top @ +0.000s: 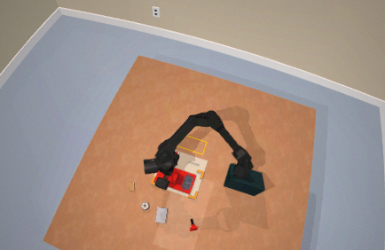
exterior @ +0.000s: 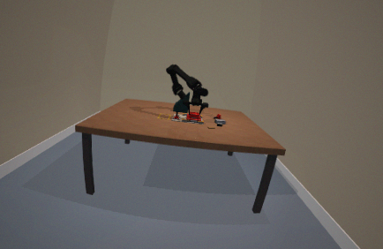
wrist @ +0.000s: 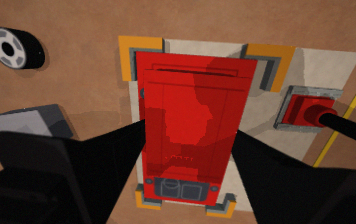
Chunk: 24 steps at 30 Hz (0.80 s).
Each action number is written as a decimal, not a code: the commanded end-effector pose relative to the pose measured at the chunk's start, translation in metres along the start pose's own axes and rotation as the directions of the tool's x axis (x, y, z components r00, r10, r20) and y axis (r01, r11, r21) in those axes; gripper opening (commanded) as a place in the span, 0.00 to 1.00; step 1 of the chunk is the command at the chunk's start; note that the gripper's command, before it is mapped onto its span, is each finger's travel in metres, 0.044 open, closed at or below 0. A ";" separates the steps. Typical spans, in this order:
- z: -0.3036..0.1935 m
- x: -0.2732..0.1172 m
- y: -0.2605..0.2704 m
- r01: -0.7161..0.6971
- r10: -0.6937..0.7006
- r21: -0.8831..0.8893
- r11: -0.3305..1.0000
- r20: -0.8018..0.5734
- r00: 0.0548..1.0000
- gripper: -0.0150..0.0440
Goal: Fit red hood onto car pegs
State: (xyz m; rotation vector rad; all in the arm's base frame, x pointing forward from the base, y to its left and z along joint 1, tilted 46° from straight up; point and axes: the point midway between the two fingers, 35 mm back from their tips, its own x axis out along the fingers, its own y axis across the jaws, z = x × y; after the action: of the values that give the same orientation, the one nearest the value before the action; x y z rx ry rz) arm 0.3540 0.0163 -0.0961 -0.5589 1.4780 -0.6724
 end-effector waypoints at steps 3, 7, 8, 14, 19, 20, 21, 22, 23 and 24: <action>0.000 0.003 0.000 0.004 -0.004 -0.007 1.000 0.004 1.000 0.25; 0.000 0.005 0.000 0.005 -0.004 -0.007 1.000 0.004 1.000 0.25; 0.000 0.005 0.000 0.005 -0.005 -0.007 1.000 0.004 1.000 0.25; 0.000 0.006 0.000 0.003 -0.003 -0.004 1.000 0.002 1.000 0.25; 0.000 0.006 0.000 0.001 -0.001 0.000 1.000 -0.001 1.000 0.34; 0.000 0.006 0.000 0.001 -0.001 0.000 1.000 -0.001 1.000 0.39; 0.000 0.006 0.000 0.001 -0.001 0.000 1.000 -0.001 1.000 0.43; 0.000 0.006 0.000 0.001 -0.001 0.000 1.000 -0.001 1.000 0.48; 0.000 0.006 0.000 0.001 -0.001 0.000 1.000 -0.001 1.000 0.52; 0.000 0.006 0.000 0.001 -0.001 0.000 1.000 -0.001 1.000 0.57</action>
State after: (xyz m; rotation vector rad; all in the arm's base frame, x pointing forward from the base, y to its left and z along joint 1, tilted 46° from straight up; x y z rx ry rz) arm 0.3540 0.0116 -0.1005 -0.5583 1.4788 -0.6740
